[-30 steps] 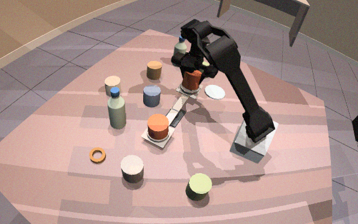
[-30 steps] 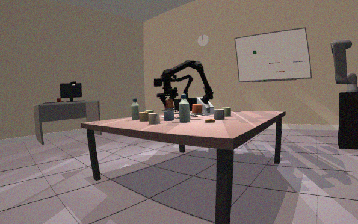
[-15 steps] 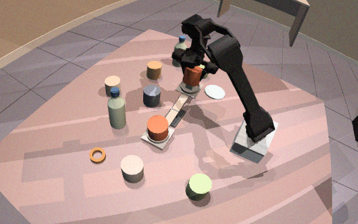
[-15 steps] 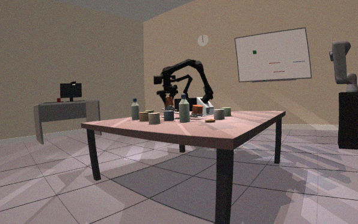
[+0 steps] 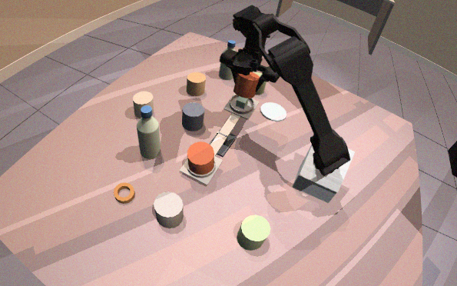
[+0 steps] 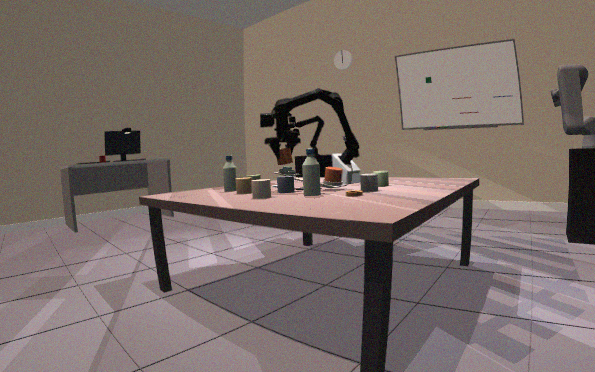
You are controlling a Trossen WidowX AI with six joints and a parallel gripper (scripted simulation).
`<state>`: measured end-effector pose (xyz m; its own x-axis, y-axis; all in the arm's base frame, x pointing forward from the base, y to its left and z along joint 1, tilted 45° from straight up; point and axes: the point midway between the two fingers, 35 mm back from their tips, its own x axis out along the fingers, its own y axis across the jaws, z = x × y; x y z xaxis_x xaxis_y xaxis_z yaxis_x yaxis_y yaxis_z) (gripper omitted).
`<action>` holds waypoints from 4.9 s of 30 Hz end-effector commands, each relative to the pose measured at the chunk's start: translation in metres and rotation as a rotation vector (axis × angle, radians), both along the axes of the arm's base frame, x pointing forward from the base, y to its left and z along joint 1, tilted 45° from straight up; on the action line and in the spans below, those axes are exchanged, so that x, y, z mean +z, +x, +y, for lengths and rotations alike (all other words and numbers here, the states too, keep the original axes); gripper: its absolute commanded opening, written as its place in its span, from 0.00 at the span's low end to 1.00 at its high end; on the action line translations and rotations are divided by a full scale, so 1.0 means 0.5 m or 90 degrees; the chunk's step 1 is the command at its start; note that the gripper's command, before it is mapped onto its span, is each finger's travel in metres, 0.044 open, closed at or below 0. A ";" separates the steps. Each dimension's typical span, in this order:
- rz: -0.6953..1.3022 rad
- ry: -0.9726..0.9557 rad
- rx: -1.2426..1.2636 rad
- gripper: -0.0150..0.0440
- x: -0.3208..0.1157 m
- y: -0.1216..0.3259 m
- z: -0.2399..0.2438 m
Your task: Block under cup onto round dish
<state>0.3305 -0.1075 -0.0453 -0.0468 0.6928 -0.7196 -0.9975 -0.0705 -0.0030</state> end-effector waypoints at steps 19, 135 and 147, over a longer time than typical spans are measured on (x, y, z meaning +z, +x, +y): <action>-0.006 -0.006 0.001 0.25 0.047 -0.002 -0.045; -0.001 -0.013 0.001 0.25 -0.386 -0.384 -0.093; 0.001 -0.014 0.005 0.79 -0.378 -0.384 -0.104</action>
<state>0.1383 -0.1590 -0.2345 -0.0532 0.6760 -0.7350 -0.9970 -0.0777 0.0007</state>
